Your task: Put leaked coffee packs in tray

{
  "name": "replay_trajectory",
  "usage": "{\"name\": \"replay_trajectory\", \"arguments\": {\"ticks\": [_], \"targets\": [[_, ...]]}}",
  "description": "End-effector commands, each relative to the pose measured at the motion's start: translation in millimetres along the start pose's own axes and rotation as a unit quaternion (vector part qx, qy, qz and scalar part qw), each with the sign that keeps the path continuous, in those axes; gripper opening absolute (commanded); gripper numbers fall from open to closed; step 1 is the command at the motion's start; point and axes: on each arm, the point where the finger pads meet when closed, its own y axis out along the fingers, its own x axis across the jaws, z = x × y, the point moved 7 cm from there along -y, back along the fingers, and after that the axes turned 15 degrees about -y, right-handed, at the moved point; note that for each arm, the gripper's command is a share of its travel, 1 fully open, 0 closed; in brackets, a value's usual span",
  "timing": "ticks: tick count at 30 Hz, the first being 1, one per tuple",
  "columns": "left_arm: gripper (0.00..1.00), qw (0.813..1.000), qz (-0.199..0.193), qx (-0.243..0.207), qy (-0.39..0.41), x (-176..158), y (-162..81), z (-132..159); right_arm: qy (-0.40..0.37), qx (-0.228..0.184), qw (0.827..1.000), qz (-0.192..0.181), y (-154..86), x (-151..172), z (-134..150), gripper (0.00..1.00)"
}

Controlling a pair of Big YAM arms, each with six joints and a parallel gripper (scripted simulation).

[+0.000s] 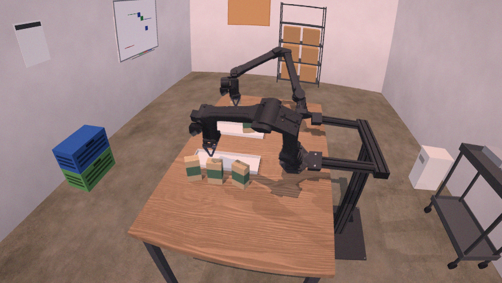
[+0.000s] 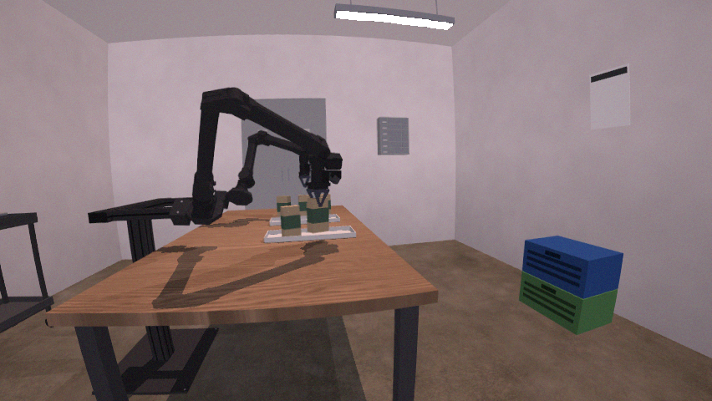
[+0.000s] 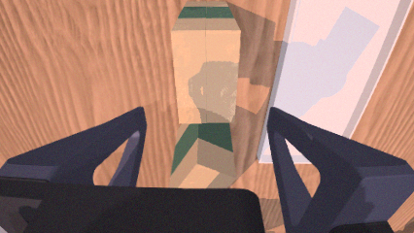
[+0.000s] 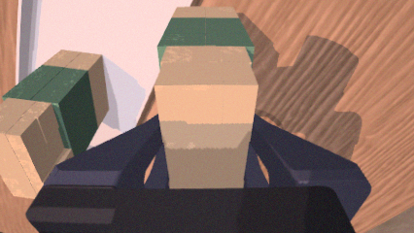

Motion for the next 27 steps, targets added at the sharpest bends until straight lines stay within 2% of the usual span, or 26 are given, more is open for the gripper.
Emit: {"name": "replay_trajectory", "arguments": {"ticks": [1,27], "targets": [[0.76,1.000,0.003,-0.005,-0.012,-0.3,-5.9,-6.6,0.020,-0.030,0.999,0.017,-26.7,-2.9,-28.4,0.23],[0.76,1.000,0.003,-0.005,-0.012,-0.3,-5.9,-6.6,0.015,-0.027,0.999,0.014,-27.7,65.3,-93.5,0.23]]}}
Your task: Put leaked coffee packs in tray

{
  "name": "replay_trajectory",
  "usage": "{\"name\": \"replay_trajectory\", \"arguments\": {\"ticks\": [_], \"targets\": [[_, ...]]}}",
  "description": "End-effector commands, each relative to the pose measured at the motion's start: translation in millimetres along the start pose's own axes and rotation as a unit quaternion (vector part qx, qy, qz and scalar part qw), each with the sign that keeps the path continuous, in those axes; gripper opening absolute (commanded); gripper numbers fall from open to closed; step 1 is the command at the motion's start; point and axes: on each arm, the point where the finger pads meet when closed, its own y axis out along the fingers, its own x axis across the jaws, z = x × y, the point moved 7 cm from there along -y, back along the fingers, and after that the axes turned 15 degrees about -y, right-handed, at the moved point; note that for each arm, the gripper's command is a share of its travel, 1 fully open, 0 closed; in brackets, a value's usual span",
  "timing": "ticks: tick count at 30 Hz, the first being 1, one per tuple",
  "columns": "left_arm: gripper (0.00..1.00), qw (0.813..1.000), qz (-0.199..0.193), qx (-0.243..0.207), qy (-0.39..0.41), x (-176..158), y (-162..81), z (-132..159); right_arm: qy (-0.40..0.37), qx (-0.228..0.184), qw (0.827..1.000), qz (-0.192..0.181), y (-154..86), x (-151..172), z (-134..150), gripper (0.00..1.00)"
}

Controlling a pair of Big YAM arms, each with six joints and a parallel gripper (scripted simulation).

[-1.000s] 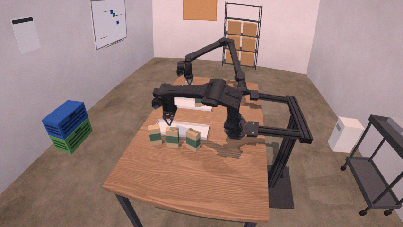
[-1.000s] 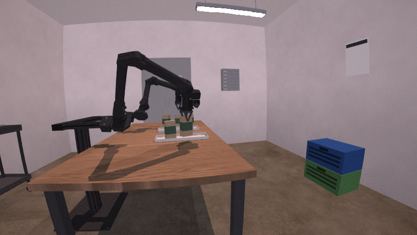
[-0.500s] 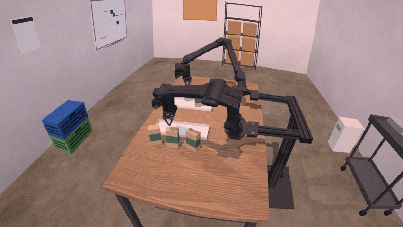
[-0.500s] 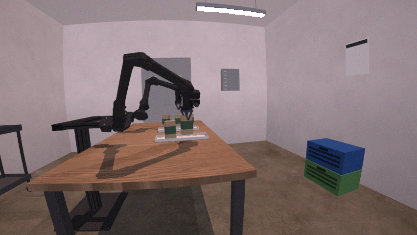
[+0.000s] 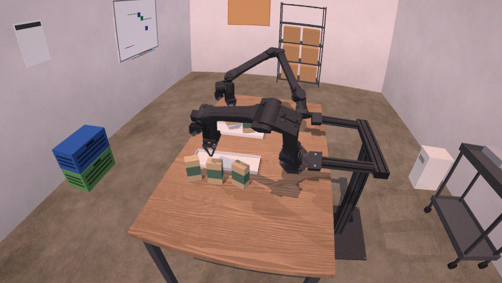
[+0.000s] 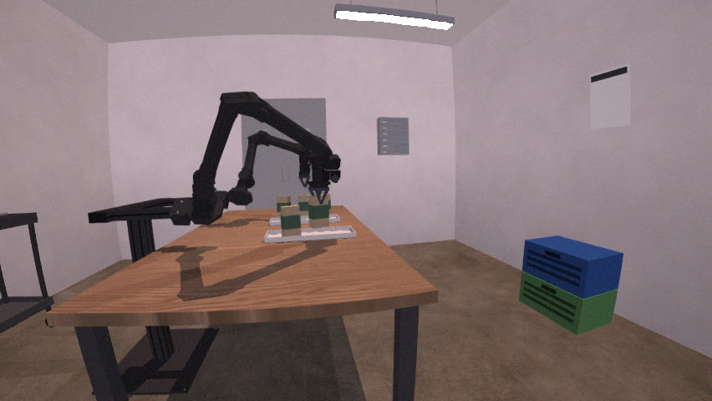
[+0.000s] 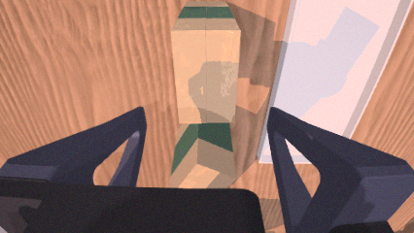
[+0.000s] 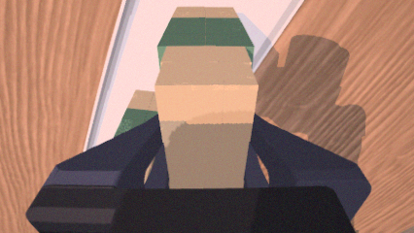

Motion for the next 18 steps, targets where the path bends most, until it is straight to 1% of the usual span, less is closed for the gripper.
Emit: {"name": "replay_trajectory", "arguments": {"ticks": [1,2,4,5,18], "targets": [[0.76,1.000,0.003,-0.005,-0.012,-0.3,-5.9,-6.6,0.008,-0.024,1.000,0.012,-26.2,4.6,-23.8,0.23],[0.76,1.000,0.003,-0.005,-0.012,-0.3,-5.9,-6.6,0.014,-0.032,0.999,0.014,-33.8,-1.2,-21.0,0.23],[0.76,1.000,0.003,-0.005,-0.012,-0.3,-5.9,-6.6,0.014,-0.032,0.999,0.014,-33.8,-1.2,-21.0,0.23],[0.76,1.000,0.003,-0.005,-0.012,-0.3,-5.9,-6.6,0.022,-0.040,0.999,0.017,-40.1,-6.6,-19.7,0.23],[0.76,1.000,0.003,-0.005,-0.012,-0.3,-5.9,-6.6,0.021,-0.041,0.999,0.018,-40.1,-6.6,-20.0,0.23]]}}
